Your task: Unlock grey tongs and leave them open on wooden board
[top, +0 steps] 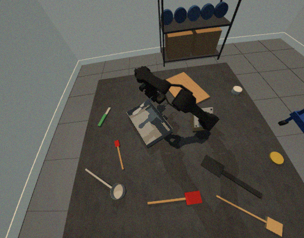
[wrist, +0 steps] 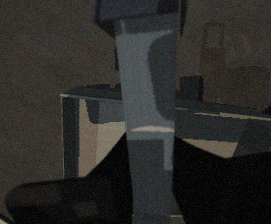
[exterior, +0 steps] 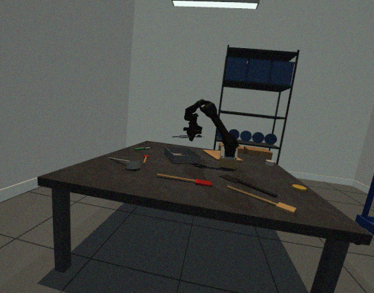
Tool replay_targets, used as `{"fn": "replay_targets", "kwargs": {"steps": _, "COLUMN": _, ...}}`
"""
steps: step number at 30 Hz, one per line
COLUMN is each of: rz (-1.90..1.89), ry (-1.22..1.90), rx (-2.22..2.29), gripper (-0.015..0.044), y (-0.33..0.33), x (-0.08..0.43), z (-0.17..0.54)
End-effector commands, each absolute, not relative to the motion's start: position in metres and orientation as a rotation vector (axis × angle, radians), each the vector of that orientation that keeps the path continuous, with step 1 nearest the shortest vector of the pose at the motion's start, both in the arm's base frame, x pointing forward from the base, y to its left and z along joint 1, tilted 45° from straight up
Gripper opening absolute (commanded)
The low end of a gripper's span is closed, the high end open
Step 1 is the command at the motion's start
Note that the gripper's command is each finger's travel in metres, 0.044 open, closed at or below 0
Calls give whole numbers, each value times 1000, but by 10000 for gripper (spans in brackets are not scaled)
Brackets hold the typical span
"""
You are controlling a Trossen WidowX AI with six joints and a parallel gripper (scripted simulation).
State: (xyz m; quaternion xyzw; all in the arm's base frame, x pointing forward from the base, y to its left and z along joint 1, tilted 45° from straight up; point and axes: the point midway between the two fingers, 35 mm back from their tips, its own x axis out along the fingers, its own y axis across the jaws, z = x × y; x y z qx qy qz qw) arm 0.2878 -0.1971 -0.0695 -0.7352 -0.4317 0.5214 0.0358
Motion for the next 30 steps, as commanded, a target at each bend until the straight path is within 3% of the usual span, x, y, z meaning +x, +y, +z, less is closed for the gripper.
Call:
{"fn": "replay_targets", "kwargs": {"steps": 1, "rz": 1582, "ry": -1413, "rx": -2310, "gripper": -150, "y": -219, "x": 275, "z": -79}}
{"fn": "replay_targets", "kwargs": {"steps": 17, "rz": 1409, "ry": -1825, "rx": -2477, "gripper": -150, "y": -280, "x": 210, "z": -114}}
{"fn": "replay_targets", "kwargs": {"steps": 30, "rz": 1346, "ry": -1962, "rx": -2526, "gripper": -150, "y": -295, "x": 183, "z": -124}}
